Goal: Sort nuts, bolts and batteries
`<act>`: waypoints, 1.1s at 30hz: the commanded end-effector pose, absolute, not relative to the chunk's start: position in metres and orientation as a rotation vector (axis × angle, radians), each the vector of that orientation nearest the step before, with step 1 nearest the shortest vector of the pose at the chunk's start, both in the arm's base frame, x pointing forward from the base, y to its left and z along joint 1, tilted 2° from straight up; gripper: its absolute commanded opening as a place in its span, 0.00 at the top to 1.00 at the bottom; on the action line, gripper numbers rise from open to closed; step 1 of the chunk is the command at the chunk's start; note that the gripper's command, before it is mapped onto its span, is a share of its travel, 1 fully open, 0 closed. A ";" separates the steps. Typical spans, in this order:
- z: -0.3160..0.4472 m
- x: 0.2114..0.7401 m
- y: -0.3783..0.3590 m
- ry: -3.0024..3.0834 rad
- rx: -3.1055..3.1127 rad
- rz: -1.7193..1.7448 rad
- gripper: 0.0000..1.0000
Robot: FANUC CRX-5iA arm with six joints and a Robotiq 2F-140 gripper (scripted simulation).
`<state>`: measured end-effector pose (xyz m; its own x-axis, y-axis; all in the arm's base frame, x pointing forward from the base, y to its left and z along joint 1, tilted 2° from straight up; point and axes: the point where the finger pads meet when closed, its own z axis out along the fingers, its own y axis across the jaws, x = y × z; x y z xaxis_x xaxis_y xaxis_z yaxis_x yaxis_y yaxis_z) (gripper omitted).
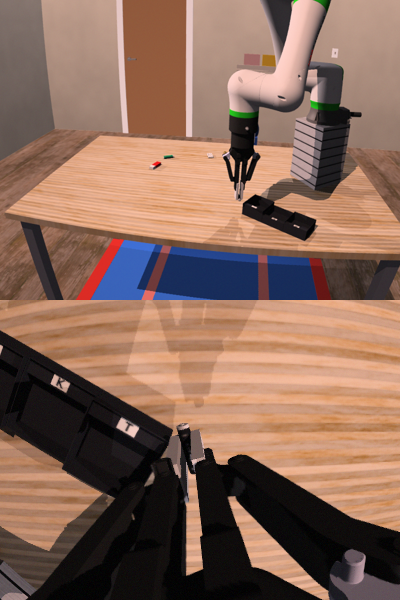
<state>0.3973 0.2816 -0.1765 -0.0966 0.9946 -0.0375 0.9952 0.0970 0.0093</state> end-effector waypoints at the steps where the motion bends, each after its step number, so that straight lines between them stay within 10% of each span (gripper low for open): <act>1: -0.177 0.369 0.291 2.298 2.087 -0.025 0.88; 33: -0.180 0.249 0.329 2.857 1.221 -0.044 0.88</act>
<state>0.2540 0.3269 -0.1802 -0.5929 0.8036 -0.0513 0.8048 0.5935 -0.0047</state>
